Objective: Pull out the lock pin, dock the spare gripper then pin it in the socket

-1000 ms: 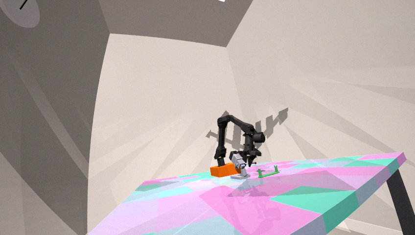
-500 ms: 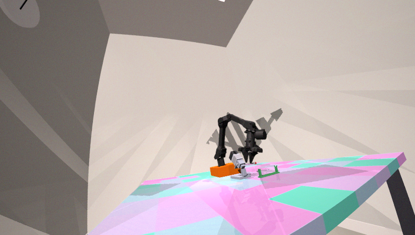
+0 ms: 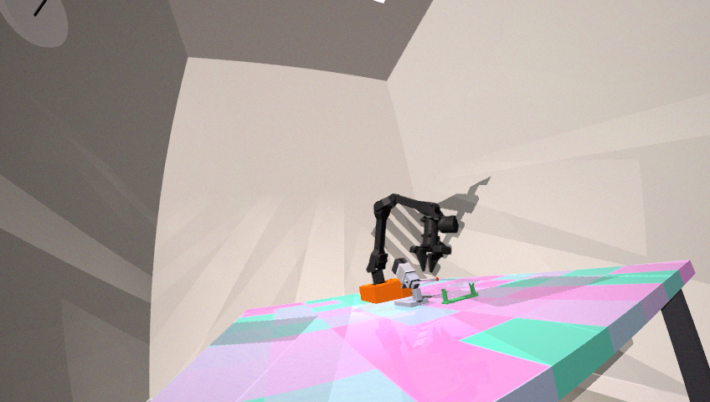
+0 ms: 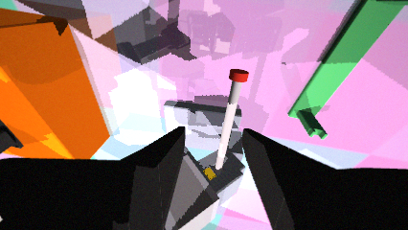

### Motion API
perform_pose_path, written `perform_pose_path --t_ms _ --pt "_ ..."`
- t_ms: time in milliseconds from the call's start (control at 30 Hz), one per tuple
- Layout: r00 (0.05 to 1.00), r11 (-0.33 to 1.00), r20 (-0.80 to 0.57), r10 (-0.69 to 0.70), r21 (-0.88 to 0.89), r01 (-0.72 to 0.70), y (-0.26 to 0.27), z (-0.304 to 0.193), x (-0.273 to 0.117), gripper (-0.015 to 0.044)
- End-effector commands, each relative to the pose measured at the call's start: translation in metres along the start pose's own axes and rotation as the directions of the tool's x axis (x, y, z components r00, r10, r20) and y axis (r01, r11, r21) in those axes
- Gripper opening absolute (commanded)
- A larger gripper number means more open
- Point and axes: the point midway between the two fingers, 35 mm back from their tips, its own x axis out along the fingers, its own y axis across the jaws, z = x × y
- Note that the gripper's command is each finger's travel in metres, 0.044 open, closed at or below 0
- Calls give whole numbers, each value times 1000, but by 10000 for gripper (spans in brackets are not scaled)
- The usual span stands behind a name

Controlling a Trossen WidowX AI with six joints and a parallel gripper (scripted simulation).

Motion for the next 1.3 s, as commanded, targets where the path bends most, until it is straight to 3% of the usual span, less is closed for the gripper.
perform_pose_path --t_ms 0,333,633,1267 --pt "1000 1000 1 0 1 0 1 4 -10 200" --pt "1000 1000 -2 -1 -5 1 3 11 -31 200" --pt "1000 1000 -3 -2 -6 2 3 8 -24 436" --pt "1000 1000 -3 -2 -6 2 3 8 -24 440"
